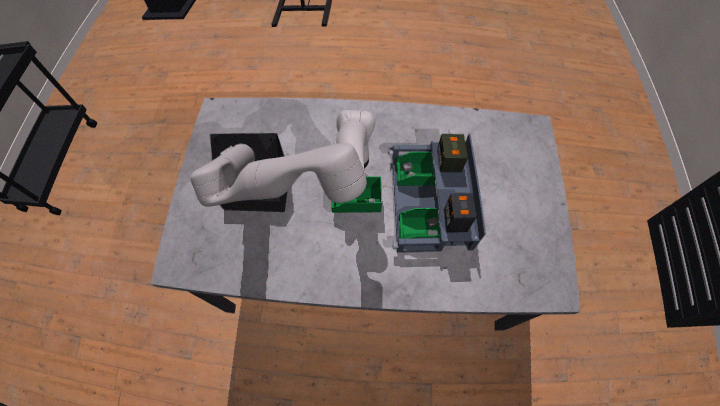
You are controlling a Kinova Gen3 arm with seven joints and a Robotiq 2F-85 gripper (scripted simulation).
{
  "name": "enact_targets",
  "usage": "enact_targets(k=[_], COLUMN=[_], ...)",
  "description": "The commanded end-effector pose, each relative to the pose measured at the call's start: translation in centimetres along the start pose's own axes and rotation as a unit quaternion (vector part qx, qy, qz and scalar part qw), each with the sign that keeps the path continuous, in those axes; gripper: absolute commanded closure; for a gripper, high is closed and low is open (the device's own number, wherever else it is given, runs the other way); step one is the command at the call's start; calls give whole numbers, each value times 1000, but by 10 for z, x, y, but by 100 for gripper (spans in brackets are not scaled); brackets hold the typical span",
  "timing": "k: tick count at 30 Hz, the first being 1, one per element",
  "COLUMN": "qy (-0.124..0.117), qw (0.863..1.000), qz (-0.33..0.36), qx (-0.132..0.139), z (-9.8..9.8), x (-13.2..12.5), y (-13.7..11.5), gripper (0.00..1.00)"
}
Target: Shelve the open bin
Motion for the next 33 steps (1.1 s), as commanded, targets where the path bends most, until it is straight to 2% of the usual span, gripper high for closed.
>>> enact_targets(k=[1,7,12,24,33], qy=[0,0,0,0,0], qw=[1000,1000,1000,1000,1000], qz=[0,0,0,0,0], qx=[-1,-1,-1,-1,-2], z=[-1,-1,-1,-1,-1], x=[0,0,-3,-3,-3], y=[1,1,45,45,54], gripper=[90,90,90,90,90])
Point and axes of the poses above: the point where the finger pads meet when closed, its own z axis out along the fingers, its own x axis across the jaws, y = z × x, the point moved 5 cm from there along -z, back along the fingers, and after that the axes turned 7 degrees about -z, right-handed, at the moved point
